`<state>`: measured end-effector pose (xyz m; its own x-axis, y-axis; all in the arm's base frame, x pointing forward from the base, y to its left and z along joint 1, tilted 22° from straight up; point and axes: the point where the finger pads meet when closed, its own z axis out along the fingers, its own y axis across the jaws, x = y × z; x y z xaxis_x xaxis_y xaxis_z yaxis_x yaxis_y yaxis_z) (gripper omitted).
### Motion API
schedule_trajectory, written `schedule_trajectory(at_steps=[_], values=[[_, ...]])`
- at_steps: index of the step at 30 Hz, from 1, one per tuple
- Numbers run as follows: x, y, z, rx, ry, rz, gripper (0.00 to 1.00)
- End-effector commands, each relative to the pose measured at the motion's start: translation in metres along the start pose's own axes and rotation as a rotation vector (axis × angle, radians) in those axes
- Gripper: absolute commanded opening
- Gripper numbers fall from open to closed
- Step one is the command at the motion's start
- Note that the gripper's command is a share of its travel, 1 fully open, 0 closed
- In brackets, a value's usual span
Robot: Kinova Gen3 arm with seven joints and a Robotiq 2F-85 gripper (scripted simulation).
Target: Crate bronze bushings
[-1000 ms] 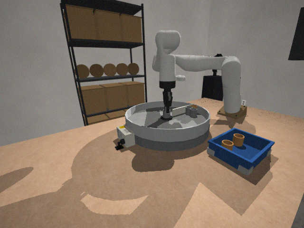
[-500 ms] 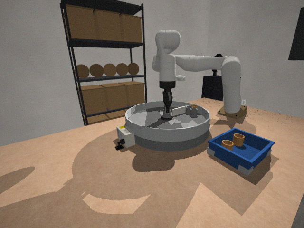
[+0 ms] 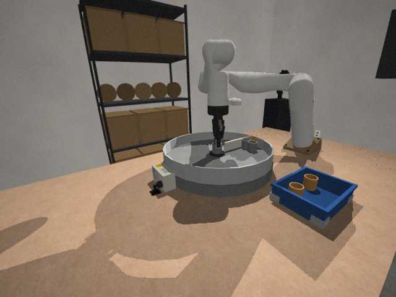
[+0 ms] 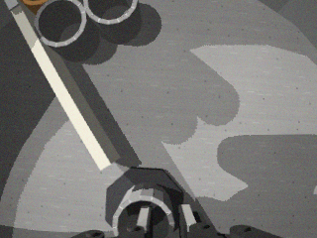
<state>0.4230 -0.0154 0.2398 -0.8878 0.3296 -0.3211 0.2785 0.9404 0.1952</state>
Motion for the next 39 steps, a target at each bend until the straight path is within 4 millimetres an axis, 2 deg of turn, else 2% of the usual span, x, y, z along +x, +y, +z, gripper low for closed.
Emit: schedule_trajectory(at_steps=[1,17,39], values=[[-0.0003,0.0001,-0.0005,0.000,-0.001,0.000,0.19],[-0.0003,0.0001,-0.0005,0.000,-0.001,0.000,0.19],[-0.0003,0.0001,-0.0105,0.000,-0.001,0.000,0.19]])
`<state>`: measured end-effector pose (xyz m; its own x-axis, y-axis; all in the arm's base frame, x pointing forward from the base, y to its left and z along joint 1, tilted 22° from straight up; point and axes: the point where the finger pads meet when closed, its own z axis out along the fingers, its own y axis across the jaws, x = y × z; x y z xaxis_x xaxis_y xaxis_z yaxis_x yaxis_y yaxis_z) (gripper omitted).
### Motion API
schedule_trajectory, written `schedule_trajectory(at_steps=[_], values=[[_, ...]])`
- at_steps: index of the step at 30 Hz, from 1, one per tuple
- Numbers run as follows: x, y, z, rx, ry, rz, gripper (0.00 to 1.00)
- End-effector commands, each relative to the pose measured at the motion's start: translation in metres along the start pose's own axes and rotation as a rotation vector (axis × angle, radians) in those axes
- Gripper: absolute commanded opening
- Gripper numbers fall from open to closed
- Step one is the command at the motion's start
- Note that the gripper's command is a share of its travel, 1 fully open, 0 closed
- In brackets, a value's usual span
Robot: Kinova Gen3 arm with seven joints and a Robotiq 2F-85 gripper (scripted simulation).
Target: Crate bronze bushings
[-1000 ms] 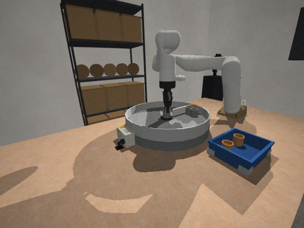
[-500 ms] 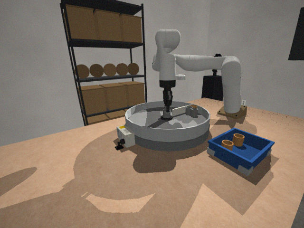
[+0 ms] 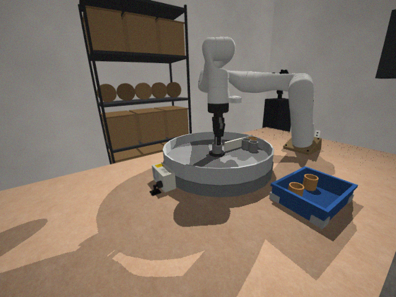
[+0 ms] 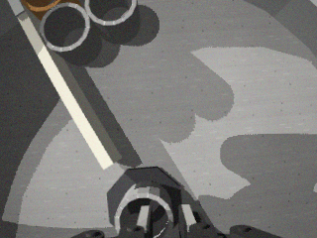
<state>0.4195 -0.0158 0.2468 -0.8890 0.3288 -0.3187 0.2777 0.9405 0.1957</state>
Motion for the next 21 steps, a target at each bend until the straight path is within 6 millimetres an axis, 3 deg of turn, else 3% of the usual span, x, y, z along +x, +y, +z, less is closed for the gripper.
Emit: schedule_trajectory(at_steps=[1,21], values=[[-0.0010,0.0001,-0.0026,0.001,-0.004,0.000,0.19],[-0.0009,0.0000,-0.0076,0.001,-0.004,0.000,0.19]])
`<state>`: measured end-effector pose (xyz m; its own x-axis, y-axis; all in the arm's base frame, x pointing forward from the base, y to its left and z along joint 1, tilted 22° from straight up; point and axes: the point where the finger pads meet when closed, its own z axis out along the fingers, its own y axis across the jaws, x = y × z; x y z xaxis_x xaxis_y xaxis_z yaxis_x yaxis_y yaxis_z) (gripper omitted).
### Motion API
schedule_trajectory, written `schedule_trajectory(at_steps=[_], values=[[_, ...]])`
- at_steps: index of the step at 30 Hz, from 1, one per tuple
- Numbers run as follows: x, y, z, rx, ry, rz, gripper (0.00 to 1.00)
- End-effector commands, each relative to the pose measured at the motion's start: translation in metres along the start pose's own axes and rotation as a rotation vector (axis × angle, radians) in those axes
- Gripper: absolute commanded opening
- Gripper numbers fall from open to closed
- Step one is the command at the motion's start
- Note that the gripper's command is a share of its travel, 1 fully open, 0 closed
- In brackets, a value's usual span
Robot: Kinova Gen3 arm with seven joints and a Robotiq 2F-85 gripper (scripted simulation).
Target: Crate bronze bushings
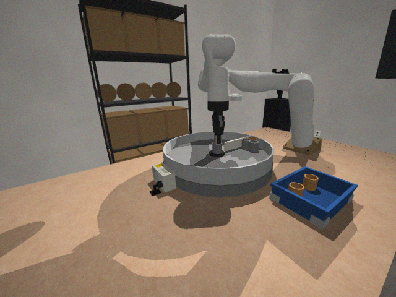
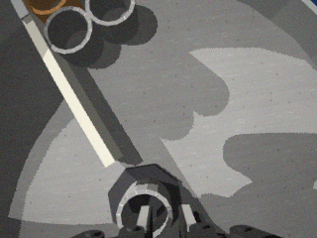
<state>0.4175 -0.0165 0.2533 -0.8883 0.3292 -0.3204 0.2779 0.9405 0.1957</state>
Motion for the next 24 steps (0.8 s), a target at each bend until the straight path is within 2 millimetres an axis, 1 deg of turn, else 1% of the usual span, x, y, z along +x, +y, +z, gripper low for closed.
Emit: schedule_trajectory(at_steps=[1,8,13,24], values=[[-0.0004,0.0000,-0.0008,0.001,-0.002,0.000,0.19],[-0.0004,0.0000,-0.0008,0.001,-0.002,0.000,0.19],[-0.0004,0.0000,-0.0058,0.000,-0.002,0.000,0.19],[-0.0004,0.0000,-0.0058,0.000,-0.002,0.000,0.19]])
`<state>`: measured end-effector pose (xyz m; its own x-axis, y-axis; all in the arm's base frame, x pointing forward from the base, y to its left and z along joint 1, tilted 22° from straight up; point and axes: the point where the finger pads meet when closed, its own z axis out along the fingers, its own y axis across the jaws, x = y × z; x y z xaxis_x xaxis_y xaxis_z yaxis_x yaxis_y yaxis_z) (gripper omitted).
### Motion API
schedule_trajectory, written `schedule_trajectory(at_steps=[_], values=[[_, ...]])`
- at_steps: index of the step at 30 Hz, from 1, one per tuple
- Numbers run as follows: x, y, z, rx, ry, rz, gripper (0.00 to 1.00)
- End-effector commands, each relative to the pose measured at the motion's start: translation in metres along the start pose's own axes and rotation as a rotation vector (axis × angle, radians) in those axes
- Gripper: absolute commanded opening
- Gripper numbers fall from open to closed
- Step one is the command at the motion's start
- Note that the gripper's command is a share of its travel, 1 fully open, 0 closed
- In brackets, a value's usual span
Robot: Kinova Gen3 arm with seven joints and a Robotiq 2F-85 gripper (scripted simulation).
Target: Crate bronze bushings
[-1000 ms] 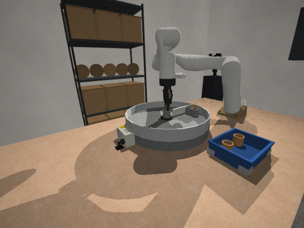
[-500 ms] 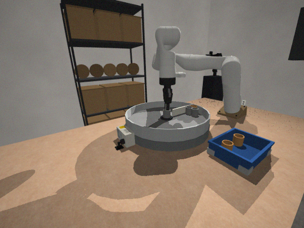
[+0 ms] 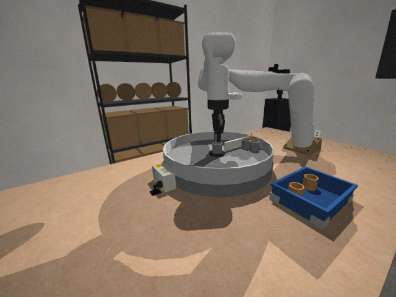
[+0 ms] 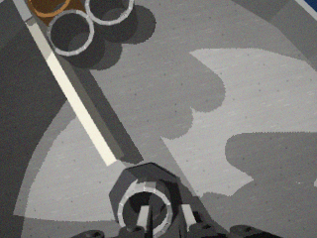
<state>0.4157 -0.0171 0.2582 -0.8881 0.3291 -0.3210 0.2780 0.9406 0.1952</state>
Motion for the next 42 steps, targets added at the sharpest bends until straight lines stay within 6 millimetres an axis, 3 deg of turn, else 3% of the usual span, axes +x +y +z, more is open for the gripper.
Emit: schedule_trajectory(at_steps=[1,6,42], values=[[0.000,0.000,-0.001,0.000,-0.001,0.000,0.19],[0.000,0.000,-0.055,0.000,-0.001,0.000,0.19],[0.000,0.000,-0.055,0.000,-0.001,0.000,0.19]])
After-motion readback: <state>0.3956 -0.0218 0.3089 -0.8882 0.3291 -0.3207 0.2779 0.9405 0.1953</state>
